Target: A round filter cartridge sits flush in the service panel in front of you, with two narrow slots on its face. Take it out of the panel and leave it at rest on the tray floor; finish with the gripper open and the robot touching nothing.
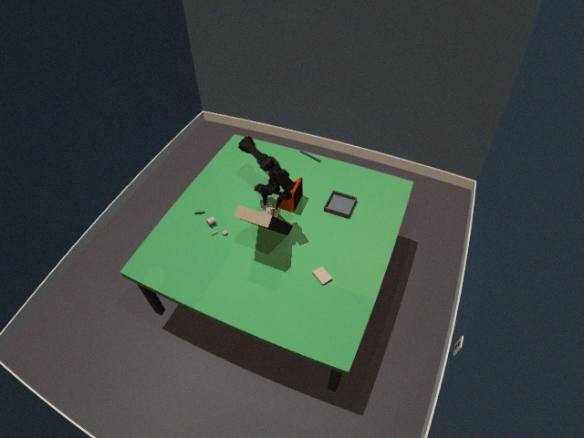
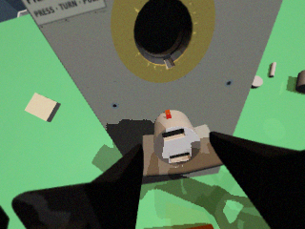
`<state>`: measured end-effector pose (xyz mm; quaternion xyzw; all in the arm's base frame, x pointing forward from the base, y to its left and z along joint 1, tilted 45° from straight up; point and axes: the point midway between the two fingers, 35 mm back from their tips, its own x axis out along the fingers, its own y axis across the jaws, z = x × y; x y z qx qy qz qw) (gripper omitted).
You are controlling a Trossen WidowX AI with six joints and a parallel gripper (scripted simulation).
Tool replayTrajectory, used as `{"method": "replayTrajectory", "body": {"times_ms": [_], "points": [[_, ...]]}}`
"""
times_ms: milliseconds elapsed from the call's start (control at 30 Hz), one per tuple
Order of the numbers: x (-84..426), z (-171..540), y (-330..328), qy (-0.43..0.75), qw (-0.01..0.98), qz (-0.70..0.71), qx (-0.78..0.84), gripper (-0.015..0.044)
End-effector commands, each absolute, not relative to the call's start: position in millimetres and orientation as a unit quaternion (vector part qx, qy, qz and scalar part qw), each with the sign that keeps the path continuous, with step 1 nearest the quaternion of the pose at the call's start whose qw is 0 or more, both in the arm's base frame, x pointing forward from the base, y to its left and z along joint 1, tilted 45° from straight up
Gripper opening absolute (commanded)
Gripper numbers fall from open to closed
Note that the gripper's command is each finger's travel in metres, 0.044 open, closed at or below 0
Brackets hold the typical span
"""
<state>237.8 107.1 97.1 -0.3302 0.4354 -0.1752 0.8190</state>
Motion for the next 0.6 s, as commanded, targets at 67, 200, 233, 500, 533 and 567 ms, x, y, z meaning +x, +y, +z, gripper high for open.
{"method": "replayTrajectory", "body": {"times_ms": [67,200,233,500,533,567], "points": [[241.2,90.6,98.7,0.436,0.816,-0.177,-0.336,0.0305],[244.7,87.2,94.5,0.436,0.816,-0.178,-0.336,0.0305],[245.5,86.4,93.4,0.436,0.816,-0.178,-0.336,0.0305],[248.4,86.6,94.0,0.434,0.819,-0.178,-0.331,0.0252],[248.4,86.6,94.0,0.434,0.819,-0.178,-0.331,0.0246],[248.4,86.6,94.0,0.434,0.819,-0.178,-0.331,0.0239]]}}
